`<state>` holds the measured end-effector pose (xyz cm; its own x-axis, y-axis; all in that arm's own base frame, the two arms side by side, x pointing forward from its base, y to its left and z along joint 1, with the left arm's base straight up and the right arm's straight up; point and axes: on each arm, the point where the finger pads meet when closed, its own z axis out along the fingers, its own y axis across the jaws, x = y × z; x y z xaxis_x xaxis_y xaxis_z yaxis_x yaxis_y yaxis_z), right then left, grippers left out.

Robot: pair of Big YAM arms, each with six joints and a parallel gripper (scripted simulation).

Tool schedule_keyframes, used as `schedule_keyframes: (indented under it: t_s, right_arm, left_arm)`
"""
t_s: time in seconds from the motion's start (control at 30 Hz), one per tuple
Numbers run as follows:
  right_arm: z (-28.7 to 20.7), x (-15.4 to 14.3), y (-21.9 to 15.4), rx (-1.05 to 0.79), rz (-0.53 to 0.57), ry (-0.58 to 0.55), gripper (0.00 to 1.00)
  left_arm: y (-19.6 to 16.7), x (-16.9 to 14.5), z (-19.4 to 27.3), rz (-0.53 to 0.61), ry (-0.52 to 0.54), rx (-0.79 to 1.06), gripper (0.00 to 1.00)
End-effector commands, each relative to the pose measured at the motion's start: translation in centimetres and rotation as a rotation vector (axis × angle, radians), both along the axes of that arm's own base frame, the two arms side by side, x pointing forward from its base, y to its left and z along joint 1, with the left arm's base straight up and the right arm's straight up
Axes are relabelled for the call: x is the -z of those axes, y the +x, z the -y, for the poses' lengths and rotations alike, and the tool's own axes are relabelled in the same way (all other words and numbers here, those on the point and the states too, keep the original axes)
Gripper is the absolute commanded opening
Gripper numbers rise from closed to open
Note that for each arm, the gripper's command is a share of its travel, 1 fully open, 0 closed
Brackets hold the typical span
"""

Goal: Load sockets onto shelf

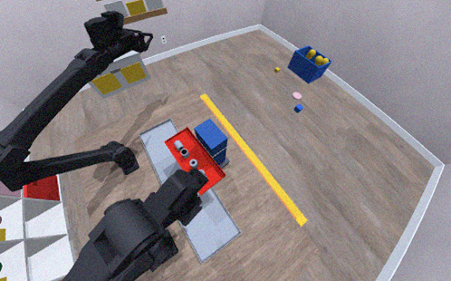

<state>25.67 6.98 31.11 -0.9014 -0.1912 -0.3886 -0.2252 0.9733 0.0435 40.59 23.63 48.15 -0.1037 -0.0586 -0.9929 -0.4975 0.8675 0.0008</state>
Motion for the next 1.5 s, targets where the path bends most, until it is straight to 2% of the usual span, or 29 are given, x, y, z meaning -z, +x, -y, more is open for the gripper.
schedule_keyframes:
  t_s: [0.0,0.1,0.17,0.4,0.6,0.77,1.03,1.1,1.47]
  right_arm:
    - [-5.9,-5.3,4.5,0.058,0.073,0.024,0.27]
    - [-9.2,-6.3,6.1,0.046,0.073,0.026,0.27]
    - [-9.2,-6.3,6.1,0.046,0.073,0.026,0.27]
    - [-14.6,-7.8,8.5,0.011,0.057,0.008,0.27]
    - [-17.1,-8.1,9.9,-0.007,0.068,0.011,0.27]
    - [-17.0,-6.5,9.9,-0.017,0.049,-0.012,0.27]
    - [-16.8,-5.9,9.9,-0.011,0.074,0.006,0.27]
    - [-16.5,-4.2,9.6,-0.012,0.053,-0.01,0.27]
    - [-16.6,-2.1,9.7,-0.012,0.056,-0.007,0.27]
  left_arm:
    - [0.2,-1.7,5.9,0.0,0.0,0.11,0.65]
    - [0.3,-1.5,8.5,-0.017,-0.008,0.167,0.65]
    - [0.3,-1.5,8.5,-0.017,-0.008,0.167,0.65]
    - [0.0,-0.9,14.1,-0.054,-0.022,0.289,0.65]
    - [-1.0,-0.7,18.6,-0.082,-0.028,0.394,0.65]
    - [-1.7,-0.6,20.7,-0.096,-0.03,0.446,0.65]
    - [-4.0,0.4,26.1,-0.146,-0.033,0.586,0.65]
    - [-4.7,0.5,27.3,-0.155,-0.033,0.621,0.65]
    - [-8.4,1.4,32.2,-0.209,-0.028,0.779,0.65]
